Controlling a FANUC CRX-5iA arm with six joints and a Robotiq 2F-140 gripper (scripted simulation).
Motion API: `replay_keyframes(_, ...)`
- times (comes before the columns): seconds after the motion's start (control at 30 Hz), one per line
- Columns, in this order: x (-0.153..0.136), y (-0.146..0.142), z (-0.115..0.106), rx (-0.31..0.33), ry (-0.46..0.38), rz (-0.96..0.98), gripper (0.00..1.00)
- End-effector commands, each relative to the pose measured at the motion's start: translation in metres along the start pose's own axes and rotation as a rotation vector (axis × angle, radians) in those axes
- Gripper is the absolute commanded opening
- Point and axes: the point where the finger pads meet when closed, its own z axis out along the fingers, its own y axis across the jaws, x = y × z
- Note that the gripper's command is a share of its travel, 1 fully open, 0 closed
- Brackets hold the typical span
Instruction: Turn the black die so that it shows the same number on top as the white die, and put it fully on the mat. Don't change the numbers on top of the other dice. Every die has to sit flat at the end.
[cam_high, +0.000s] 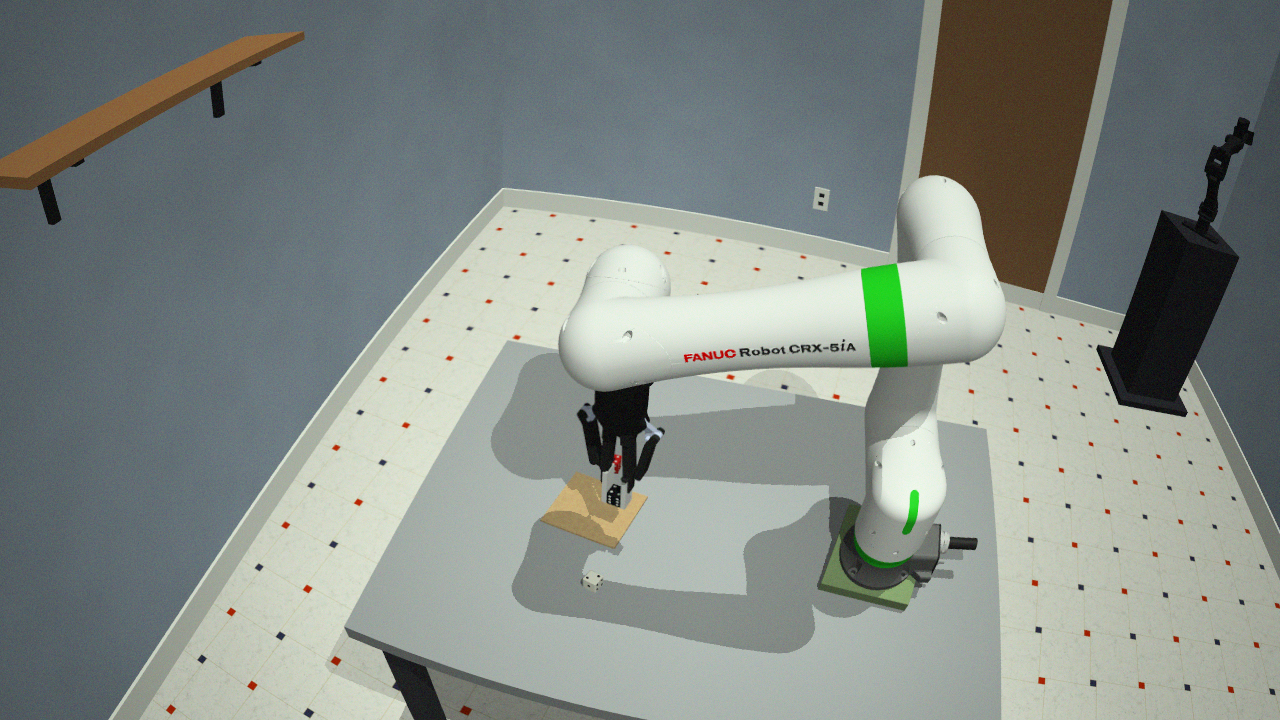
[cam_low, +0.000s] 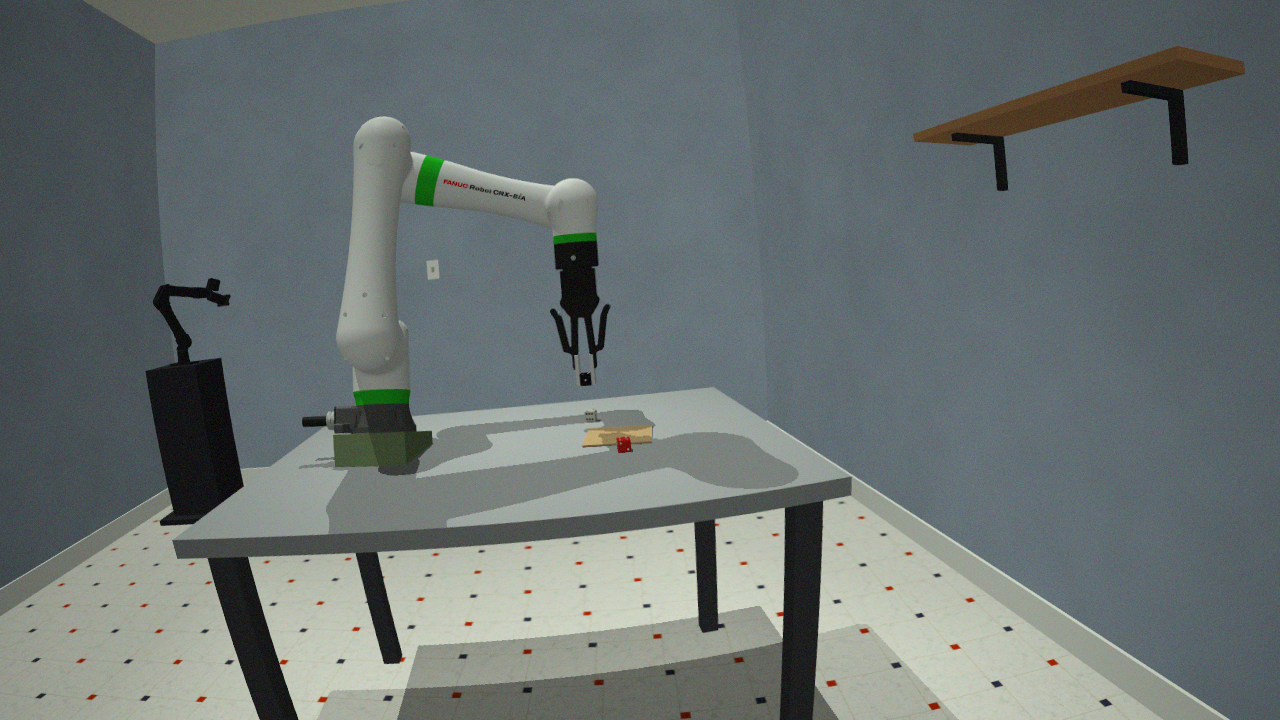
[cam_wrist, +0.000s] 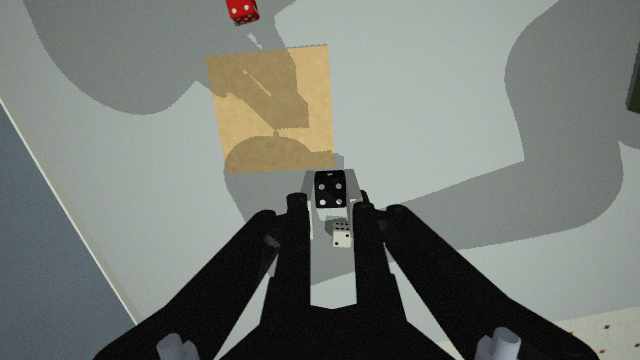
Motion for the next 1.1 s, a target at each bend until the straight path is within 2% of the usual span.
replay_keyframes(0.0, 0.005, -0.008, 0.000, 0.001, 0.008, 0.174, 0.13)
replay_keyframes(0.13, 0.010, -0.014, -0.001, 0.001, 0.008, 0.304, 0.13)
replay_keyframes(0.2, 0.010, -0.014, -0.001, 0.001, 0.008, 0.304, 0.13)
replay_keyframes(0.27, 0.014, -0.020, -0.001, 0.002, 0.008, 0.425, 0.13)
replay_keyframes(0.7, 0.030, -0.038, -0.001, 0.003, 0.007, 0.835, 0.13)
replay_keyframes(0.77, 0.030, -0.038, -0.001, 0.003, 0.007, 0.835, 0.13)
replay_keyframes(0.83, 0.035, -0.044, 0.000, 0.003, 0.006, 0.957, 0.13)
replay_keyframes(1.07, 0.044, -0.053, 0.000, 0.004, 0.006, 1.173, 0.13)
